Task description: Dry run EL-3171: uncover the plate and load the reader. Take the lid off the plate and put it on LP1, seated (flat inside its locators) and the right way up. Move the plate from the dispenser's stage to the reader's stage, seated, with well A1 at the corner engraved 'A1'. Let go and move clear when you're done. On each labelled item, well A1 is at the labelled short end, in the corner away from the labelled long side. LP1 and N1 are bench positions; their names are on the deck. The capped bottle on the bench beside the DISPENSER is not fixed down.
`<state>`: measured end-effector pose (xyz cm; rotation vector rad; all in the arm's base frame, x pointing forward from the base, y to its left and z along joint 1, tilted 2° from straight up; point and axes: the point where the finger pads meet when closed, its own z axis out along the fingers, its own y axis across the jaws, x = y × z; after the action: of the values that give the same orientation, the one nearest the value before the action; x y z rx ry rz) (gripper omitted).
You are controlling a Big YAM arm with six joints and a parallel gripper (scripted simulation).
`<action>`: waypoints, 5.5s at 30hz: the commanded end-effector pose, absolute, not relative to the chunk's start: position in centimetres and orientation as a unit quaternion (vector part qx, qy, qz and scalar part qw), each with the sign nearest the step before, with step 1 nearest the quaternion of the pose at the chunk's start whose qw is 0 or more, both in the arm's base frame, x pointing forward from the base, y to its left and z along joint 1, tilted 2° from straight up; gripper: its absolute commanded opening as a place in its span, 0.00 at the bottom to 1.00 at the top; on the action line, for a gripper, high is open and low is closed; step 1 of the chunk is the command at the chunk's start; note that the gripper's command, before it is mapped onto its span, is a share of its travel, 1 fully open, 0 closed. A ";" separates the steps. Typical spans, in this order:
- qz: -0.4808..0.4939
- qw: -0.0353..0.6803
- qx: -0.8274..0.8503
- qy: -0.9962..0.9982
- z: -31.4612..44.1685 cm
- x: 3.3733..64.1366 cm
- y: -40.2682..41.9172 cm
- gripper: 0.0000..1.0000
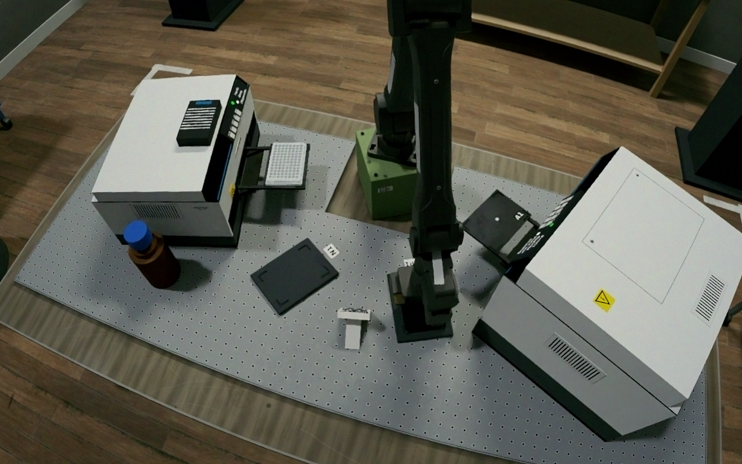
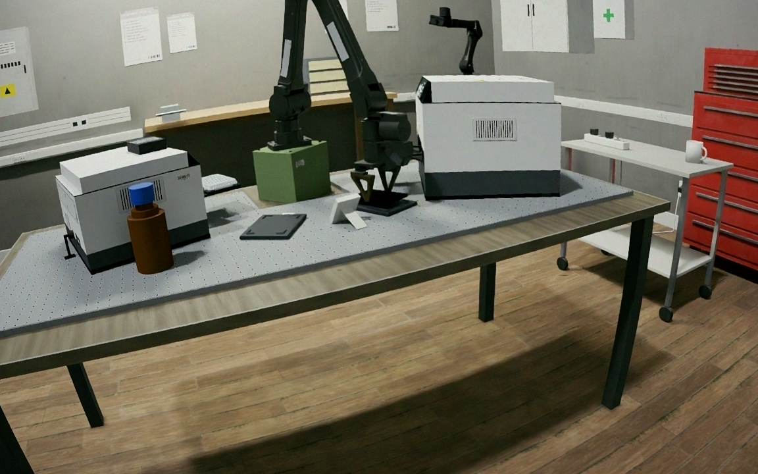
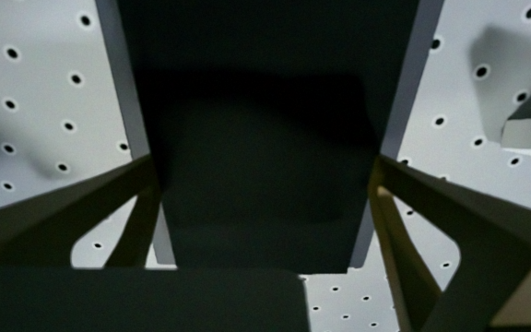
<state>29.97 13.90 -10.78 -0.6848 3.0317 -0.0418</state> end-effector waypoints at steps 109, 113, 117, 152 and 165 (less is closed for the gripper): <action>-0.003 0.054 -0.224 0.973 -9.2 32.4 15.4 0.85; -0.003 0.054 -0.224 0.973 -9.2 32.4 15.4 0.85; -0.003 0.054 -0.224 0.973 -9.2 32.4 15.4 0.85; -0.004 0.051 -0.223 0.974 -9.3 32.2 15.3 0.85; -0.005 0.050 -0.222 0.974 -9.3 32.2 15.3 0.85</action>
<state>30.04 13.95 -10.91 -0.6868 3.0295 -0.0404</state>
